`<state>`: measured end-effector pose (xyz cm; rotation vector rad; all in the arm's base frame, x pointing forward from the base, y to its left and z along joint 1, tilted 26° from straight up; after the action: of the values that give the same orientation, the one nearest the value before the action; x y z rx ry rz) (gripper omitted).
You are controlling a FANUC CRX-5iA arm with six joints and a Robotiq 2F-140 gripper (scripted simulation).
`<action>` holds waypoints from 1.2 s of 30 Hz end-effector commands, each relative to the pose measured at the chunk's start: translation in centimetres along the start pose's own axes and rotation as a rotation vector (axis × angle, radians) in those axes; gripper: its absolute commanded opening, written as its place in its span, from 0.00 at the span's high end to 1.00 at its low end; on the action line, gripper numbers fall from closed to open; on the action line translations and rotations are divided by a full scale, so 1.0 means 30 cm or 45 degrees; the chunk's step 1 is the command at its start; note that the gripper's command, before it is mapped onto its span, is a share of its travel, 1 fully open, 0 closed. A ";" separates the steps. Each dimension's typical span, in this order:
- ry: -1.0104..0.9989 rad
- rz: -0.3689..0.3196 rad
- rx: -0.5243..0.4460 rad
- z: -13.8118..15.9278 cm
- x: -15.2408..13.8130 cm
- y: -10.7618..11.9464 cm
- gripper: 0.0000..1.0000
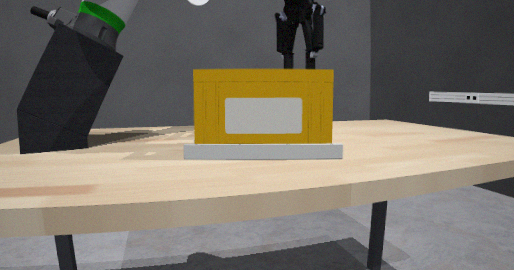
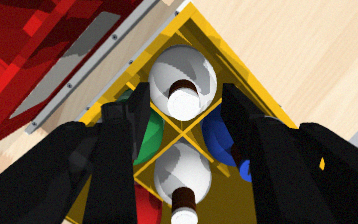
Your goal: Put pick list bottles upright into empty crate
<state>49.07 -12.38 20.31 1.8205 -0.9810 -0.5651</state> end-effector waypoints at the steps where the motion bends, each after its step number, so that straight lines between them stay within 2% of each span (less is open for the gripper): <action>1: 0.000 0.002 0.001 -0.001 0.002 -0.006 0.56; 13: 0.000 0.002 0.001 -0.001 0.002 -0.053 0.56; 25: 0.000 0.002 0.001 -0.001 0.002 -0.053 0.56; 26: 0.000 0.002 0.001 -0.001 0.002 -0.046 0.90; 36: 0.000 0.002 0.001 -0.001 0.002 -0.046 0.90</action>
<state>49.62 -12.06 19.00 1.8206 -0.9808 -0.5651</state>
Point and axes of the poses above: the point where the finger pads meet when closed, its own y axis back along the fingers, its own x axis across the jaws, z = x × y, the point moved 10 cm from there along y, back along the fingers, and after that the axes turned 4 degrees about -y, right-handed, at the moved point
